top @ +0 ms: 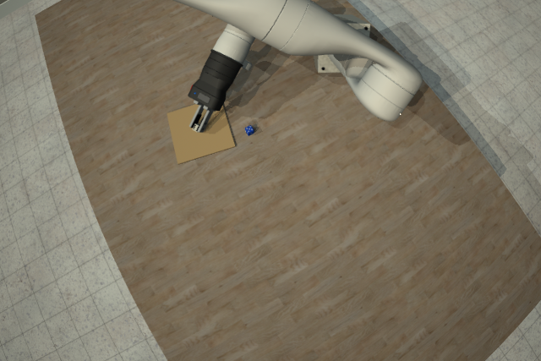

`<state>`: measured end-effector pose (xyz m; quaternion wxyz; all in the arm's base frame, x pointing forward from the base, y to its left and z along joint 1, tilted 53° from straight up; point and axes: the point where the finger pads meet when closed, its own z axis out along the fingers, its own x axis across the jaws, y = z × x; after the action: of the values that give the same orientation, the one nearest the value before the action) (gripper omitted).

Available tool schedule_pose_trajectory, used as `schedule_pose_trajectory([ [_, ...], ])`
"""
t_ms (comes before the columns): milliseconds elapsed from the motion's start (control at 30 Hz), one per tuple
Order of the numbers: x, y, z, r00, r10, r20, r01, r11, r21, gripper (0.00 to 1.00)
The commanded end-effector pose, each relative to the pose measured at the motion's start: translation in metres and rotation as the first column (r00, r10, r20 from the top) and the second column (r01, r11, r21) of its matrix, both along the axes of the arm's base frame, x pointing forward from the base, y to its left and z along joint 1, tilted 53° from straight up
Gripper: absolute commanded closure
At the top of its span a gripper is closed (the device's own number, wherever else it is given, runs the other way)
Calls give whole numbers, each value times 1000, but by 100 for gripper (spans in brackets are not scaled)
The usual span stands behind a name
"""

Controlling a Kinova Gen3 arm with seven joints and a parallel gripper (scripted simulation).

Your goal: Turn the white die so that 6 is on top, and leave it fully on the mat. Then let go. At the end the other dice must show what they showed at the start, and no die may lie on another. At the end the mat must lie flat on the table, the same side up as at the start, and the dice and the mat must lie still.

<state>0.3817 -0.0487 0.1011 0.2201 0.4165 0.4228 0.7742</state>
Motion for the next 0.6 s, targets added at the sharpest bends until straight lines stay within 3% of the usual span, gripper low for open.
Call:
schedule_pose_trajectory([
  [0,0,-1,0,1000,-1,1,1,1000,-1,66],
  [400,0,-1,0,1000,-1,1,1,1000,-1,66],
  [433,0,-1,0,1000,-1,1,1,1000,-1,60],
  [567,0,-1,0,1000,-1,1,1,1000,-1,54],
])
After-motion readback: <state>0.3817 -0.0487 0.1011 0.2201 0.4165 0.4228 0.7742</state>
